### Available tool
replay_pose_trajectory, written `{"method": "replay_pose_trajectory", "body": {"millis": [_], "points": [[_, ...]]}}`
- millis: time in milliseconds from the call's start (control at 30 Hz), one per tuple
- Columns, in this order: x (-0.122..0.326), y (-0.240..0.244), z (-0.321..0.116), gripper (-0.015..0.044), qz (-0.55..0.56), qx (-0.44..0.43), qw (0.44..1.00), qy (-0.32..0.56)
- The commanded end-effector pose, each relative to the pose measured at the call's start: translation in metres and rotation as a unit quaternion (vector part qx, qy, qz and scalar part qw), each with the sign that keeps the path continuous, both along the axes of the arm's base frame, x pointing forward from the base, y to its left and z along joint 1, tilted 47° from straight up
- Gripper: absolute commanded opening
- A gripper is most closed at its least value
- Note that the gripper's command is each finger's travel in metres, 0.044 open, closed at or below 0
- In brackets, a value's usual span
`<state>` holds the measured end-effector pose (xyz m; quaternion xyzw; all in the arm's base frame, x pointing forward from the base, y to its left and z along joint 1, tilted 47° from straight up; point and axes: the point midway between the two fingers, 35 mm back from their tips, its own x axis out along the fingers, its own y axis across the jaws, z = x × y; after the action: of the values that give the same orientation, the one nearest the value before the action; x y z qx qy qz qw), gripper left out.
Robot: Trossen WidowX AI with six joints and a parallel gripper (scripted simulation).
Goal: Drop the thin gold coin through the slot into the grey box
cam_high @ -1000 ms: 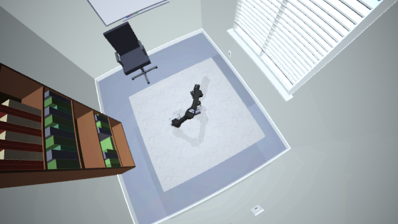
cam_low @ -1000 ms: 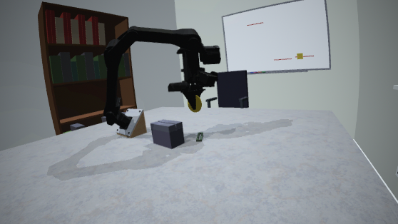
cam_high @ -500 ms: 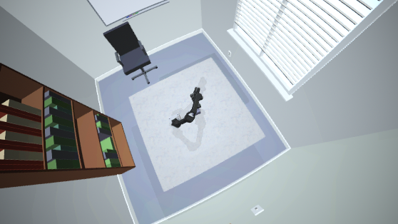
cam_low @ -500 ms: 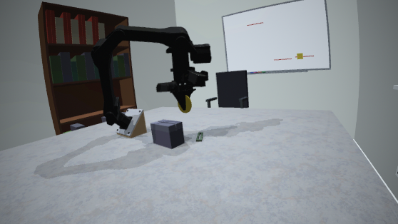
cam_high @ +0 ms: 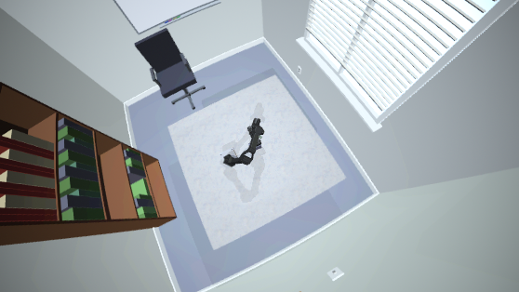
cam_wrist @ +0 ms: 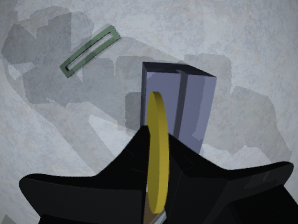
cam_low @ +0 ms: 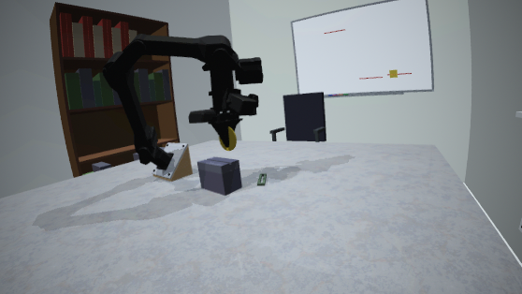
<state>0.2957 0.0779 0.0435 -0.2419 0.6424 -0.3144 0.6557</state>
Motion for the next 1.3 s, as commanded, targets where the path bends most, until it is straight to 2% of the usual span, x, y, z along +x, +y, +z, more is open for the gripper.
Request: {"method": "replay_pose_trajectory", "body": {"millis": [0, 333, 1267], "points": [[-0.004, -0.005, 0.007, 0.0, 0.001, 0.003, 1.0, -0.005], [-0.02, -0.019, 0.018, 0.0, 0.001, 0.002, 1.0, -0.005], [-0.02, -0.019, 0.019, 0.0, -0.005, -0.002, 1.0, -0.002]]}}
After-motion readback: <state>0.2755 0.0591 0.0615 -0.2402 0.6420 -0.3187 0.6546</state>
